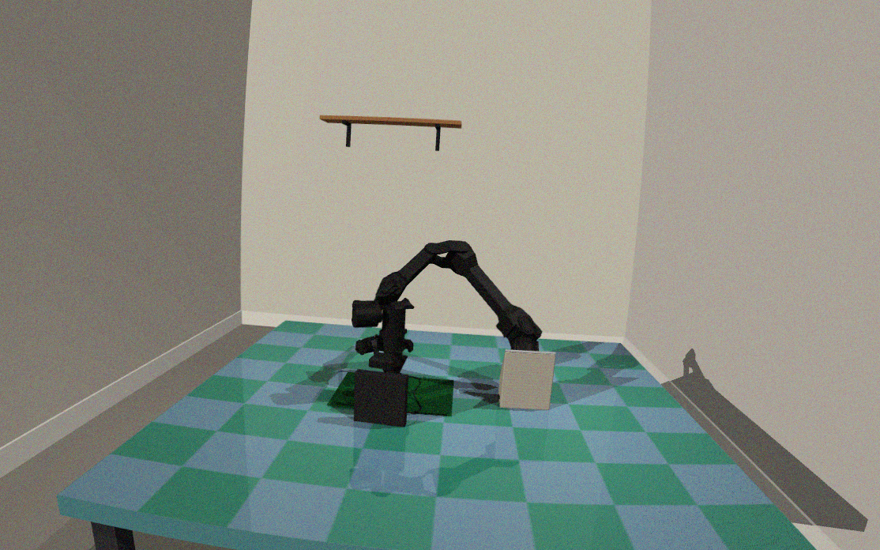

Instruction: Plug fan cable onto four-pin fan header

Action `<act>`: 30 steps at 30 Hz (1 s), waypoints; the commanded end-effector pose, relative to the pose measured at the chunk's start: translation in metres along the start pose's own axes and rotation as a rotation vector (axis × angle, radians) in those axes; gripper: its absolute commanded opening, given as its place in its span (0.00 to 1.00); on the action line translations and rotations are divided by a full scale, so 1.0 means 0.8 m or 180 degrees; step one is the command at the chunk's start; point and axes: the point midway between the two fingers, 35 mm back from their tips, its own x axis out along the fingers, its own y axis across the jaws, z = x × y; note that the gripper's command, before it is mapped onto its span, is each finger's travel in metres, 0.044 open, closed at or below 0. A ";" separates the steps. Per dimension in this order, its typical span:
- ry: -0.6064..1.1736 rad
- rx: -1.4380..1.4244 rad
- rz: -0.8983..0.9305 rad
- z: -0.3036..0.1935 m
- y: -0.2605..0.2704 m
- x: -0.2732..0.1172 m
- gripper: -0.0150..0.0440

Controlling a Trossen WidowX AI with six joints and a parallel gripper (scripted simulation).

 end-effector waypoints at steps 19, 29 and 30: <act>0.0001 -0.0014 -0.0013 -0.001 0.000 0.002 0.25; 0.0001 -0.0014 -0.0014 -0.001 0.000 0.010 0.25; 0.0001 -0.0014 -0.0014 -0.001 0.000 0.011 0.25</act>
